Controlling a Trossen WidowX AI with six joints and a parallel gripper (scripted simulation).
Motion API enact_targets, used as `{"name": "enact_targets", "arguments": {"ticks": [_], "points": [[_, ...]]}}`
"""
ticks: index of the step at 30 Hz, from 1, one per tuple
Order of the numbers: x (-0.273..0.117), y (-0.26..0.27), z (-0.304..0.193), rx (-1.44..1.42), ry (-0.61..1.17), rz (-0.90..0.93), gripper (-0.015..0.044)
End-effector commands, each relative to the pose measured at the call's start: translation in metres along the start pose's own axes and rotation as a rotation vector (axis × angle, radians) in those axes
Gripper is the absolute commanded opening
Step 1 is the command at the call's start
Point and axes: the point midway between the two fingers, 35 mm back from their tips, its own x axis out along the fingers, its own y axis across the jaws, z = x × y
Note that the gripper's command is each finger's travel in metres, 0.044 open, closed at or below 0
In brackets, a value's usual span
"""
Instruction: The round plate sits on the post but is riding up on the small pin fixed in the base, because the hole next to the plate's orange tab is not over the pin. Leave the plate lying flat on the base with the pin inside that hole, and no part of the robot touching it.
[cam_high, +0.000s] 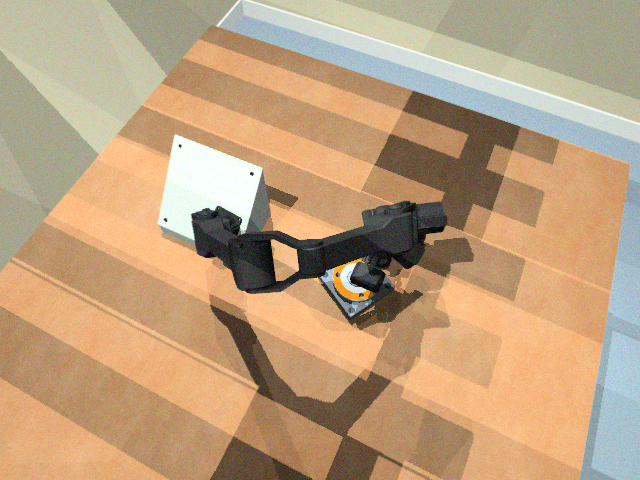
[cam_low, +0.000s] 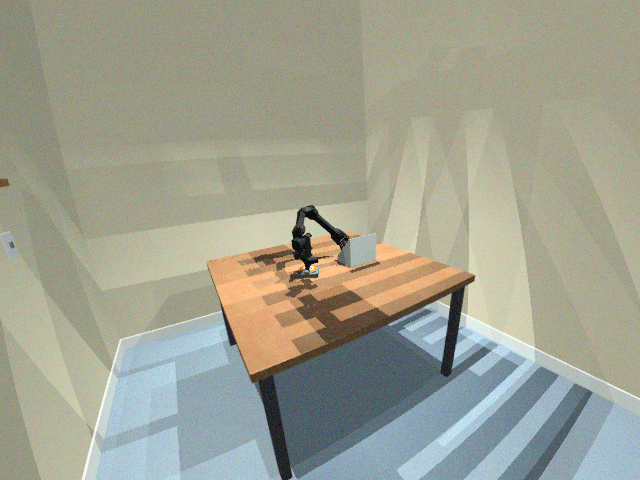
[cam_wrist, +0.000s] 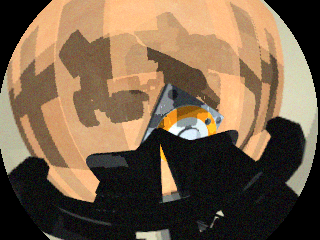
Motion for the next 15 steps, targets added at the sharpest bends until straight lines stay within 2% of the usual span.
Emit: {"name": "enact_targets", "arguments": {"ticks": [1, 15], "points": [[0.003, 0.0003, -0.0071, -0.003, 0.018, 0.001, 0.0], [0.0029, 0.0031, -0.0137, -0.003, 0.018, 0.001, 0.0]]}}
